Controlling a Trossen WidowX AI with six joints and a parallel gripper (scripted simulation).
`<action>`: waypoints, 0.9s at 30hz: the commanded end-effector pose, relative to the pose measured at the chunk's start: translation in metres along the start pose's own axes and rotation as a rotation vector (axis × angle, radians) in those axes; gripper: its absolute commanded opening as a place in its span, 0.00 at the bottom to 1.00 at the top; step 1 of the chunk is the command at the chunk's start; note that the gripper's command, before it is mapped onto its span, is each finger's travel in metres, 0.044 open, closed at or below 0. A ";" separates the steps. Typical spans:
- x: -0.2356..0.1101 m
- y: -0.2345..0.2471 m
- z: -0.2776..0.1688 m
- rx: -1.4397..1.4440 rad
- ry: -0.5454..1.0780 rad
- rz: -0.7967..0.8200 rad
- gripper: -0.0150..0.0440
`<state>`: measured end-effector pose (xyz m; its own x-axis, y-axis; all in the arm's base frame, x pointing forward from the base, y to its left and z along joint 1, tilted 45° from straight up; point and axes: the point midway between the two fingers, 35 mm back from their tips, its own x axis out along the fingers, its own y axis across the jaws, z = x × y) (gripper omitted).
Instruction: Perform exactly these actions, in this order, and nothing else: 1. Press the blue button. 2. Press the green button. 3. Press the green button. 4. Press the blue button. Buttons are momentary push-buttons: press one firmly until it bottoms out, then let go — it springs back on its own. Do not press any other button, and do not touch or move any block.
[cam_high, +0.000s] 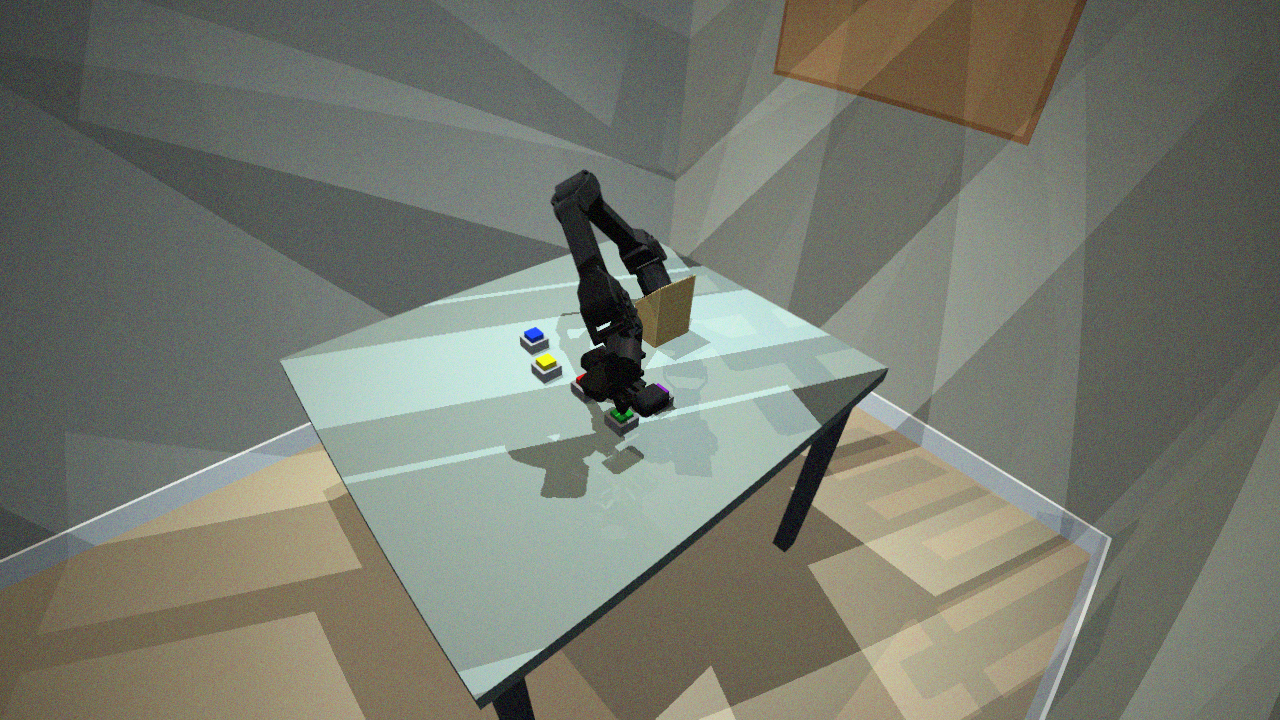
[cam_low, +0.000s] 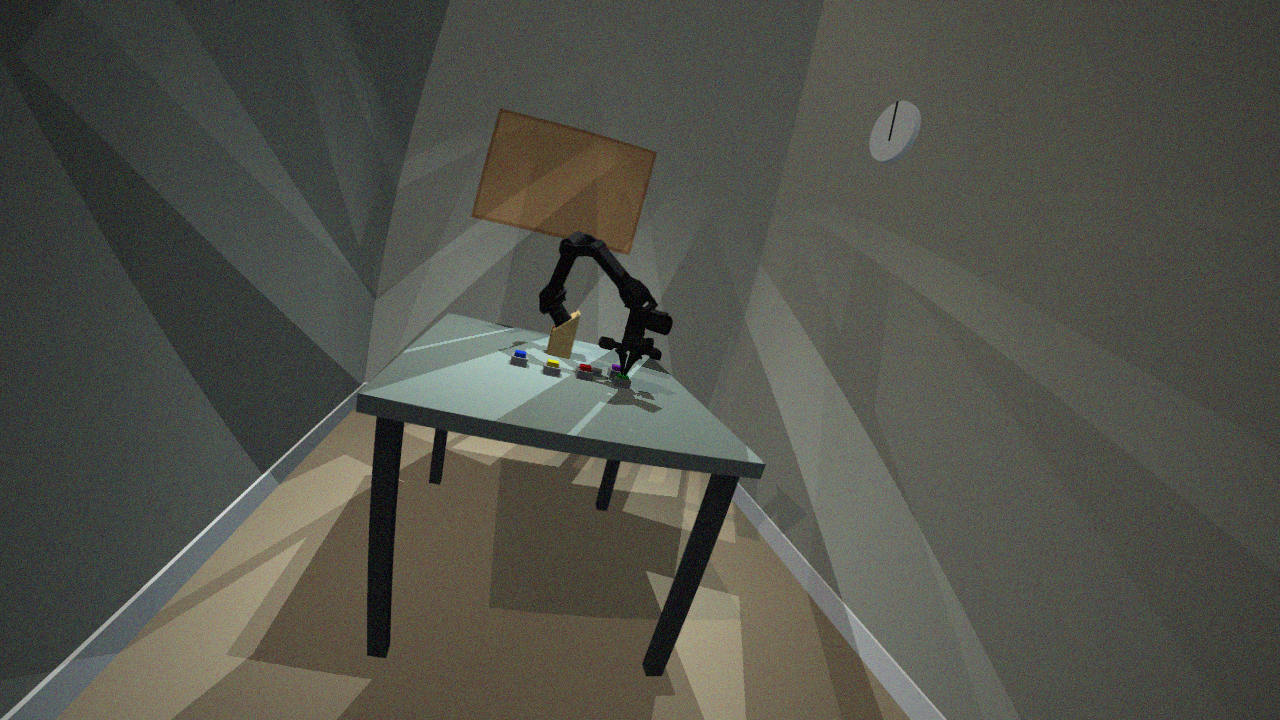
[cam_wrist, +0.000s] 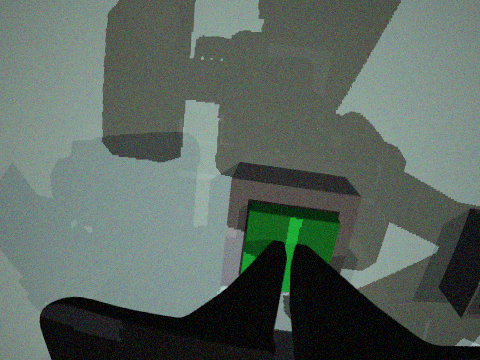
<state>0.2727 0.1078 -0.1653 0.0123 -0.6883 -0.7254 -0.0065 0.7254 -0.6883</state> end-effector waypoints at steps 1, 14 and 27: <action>-0.027 0.000 -0.001 -0.005 0.000 -0.001 0.29; -0.089 0.001 -0.001 -0.007 0.001 0.001 0.29; -0.106 -0.086 0.030 -0.017 -0.001 0.030 0.29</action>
<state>0.2828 0.1476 -0.0723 -0.0005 -0.6843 -0.7292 -0.0410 0.7286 -0.6837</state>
